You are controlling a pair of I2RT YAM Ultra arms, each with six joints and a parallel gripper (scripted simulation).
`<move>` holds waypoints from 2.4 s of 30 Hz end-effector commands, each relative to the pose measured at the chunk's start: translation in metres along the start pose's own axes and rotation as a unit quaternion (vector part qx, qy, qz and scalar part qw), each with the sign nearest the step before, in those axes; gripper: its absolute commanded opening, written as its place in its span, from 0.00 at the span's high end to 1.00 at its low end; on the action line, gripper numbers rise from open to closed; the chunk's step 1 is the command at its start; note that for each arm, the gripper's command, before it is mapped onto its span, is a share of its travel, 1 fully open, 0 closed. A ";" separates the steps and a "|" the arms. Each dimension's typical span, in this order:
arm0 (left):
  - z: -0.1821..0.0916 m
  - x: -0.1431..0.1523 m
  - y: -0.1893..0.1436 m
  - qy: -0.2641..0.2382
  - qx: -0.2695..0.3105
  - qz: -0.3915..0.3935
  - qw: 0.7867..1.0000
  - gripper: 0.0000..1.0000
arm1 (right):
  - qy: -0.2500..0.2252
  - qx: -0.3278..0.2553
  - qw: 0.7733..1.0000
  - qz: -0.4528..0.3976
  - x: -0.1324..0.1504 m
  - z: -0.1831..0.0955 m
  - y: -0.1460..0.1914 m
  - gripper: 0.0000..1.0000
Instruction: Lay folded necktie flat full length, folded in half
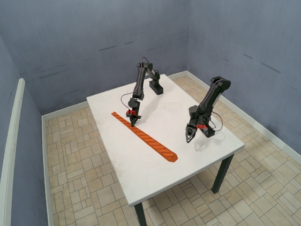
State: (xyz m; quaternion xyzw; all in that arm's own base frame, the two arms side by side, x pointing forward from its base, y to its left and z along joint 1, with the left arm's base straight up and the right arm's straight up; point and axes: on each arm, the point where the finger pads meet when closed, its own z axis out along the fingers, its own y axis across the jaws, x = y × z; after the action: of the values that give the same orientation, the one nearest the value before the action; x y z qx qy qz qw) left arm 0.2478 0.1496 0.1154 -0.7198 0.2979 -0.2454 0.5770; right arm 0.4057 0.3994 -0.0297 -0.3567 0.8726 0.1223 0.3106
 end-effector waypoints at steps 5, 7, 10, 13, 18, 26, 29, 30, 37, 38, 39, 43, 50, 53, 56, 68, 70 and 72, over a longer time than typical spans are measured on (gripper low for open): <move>-0.003 0.004 0.013 0.060 -0.013 0.130 0.990 0.57 | -0.009 -0.004 1.000 0.002 -0.002 -0.001 0.001 0.96; -0.003 0.004 0.013 0.063 -0.016 0.150 0.987 0.57 | -0.009 -0.004 1.000 0.002 -0.002 -0.001 0.001 0.96; -0.003 0.004 0.013 0.070 -0.022 0.192 0.979 0.57 | -0.009 -0.004 1.000 0.002 -0.002 -0.001 0.001 0.96; -0.003 0.004 0.013 0.081 -0.031 0.261 0.962 0.57 | -0.009 -0.004 1.000 0.002 -0.002 -0.001 0.001 0.96; -0.003 0.004 0.013 0.100 -0.048 0.381 0.918 0.57 | -0.009 -0.004 1.000 0.002 -0.002 -0.001 0.001 0.96; -0.003 0.004 0.013 0.120 -0.067 0.517 0.845 0.57 | -0.009 -0.004 1.000 0.002 -0.002 -0.001 0.001 0.96; -0.003 0.004 0.013 0.129 -0.075 0.576 0.804 0.57 | -0.009 -0.004 1.000 0.002 -0.002 -0.001 0.001 0.96; -0.003 0.004 0.013 0.131 -0.078 0.593 0.791 0.57 | -0.009 -0.004 1.000 0.002 -0.002 -0.001 0.001 0.96; -0.003 0.004 0.013 0.143 -0.091 0.684 0.710 0.57 | -0.009 -0.004 1.000 0.002 -0.002 -0.001 0.001 0.96; -0.003 0.004 0.013 0.144 -0.092 0.692 0.702 0.57 | -0.009 -0.004 1.000 0.002 -0.002 -0.001 0.001 0.96; -0.003 0.004 0.013 0.145 -0.093 0.698 0.695 0.57 | -0.009 -0.004 1.000 0.002 -0.002 -0.001 0.001 0.96; -0.003 0.004 0.013 0.147 -0.094 0.707 0.685 0.57 | -0.009 -0.004 1.000 0.002 -0.002 -0.001 0.001 0.96; -0.003 0.004 0.013 0.147 -0.095 0.710 0.682 0.57 | -0.009 -0.004 1.000 0.002 -0.002 -0.001 0.001 0.96; -0.003 0.004 0.013 0.147 -0.095 0.710 0.682 0.57 | -0.009 -0.004 1.000 0.002 -0.002 -0.001 0.001 0.96; -0.003 0.004 0.013 0.147 -0.095 0.710 0.682 0.57 | -0.009 -0.004 1.000 0.002 -0.002 -0.001 0.001 0.96; -0.001 0.009 0.014 0.165 -0.089 0.724 0.664 0.58 | -0.009 -0.004 1.000 0.002 -0.002 -0.001 0.001 0.96; -0.001 0.011 0.015 0.174 -0.086 0.730 0.656 0.58 | -0.009 -0.004 1.000 0.002 -0.002 -0.001 0.001 0.96; 0.000 0.013 0.016 0.183 -0.083 0.736 0.646 0.58 | -0.009 -0.004 1.000 0.002 -0.002 -0.001 0.001 0.96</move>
State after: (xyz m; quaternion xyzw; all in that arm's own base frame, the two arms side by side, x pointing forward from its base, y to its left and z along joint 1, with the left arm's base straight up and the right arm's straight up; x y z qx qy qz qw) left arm 0.2437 0.1371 0.0863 -0.2729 0.8440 0.1612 0.4327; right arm 0.4057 0.3994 -0.0297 -0.3567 0.8726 0.1223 0.3106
